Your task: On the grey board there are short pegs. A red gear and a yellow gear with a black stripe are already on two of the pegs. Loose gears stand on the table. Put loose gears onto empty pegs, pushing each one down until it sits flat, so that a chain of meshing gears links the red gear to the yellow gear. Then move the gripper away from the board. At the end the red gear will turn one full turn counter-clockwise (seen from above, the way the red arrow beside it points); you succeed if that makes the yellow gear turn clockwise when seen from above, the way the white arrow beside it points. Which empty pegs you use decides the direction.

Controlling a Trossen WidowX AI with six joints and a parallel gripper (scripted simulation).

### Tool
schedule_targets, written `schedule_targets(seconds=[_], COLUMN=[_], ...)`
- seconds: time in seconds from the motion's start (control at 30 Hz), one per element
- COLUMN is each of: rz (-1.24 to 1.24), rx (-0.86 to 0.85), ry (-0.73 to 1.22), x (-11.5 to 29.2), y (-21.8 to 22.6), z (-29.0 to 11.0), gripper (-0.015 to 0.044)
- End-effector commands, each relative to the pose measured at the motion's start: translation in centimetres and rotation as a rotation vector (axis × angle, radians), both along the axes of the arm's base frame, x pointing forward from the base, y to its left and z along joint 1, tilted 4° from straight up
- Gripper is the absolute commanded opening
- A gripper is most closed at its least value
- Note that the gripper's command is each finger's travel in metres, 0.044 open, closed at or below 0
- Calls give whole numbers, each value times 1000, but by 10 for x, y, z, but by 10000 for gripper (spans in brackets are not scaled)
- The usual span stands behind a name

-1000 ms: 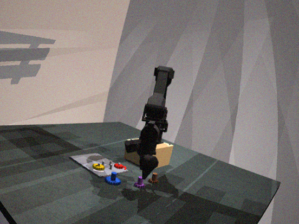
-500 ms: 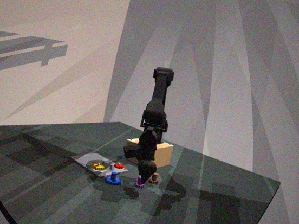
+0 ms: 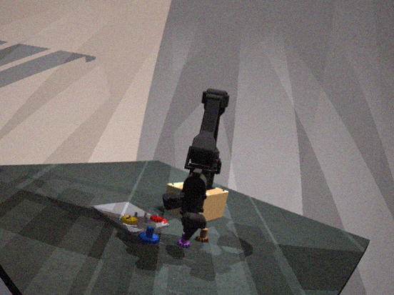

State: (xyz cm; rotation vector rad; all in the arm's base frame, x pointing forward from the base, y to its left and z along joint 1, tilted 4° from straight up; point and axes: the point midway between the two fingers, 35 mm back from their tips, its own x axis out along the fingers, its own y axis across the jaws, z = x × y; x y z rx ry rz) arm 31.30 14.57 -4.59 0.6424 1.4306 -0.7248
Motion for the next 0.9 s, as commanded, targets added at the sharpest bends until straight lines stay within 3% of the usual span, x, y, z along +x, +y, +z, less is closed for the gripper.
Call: schedule_targets(seconds=[0.0,0.27,0.33,0.87], rz=[0,0,0,0], rx=[-4,-4,-4,-4], ry=[-4,-4,-4,-4], x=[1,1,1,8], y=[-1,-1,-1,8], z=[0,0,0,46], gripper=[99,45,0,0])
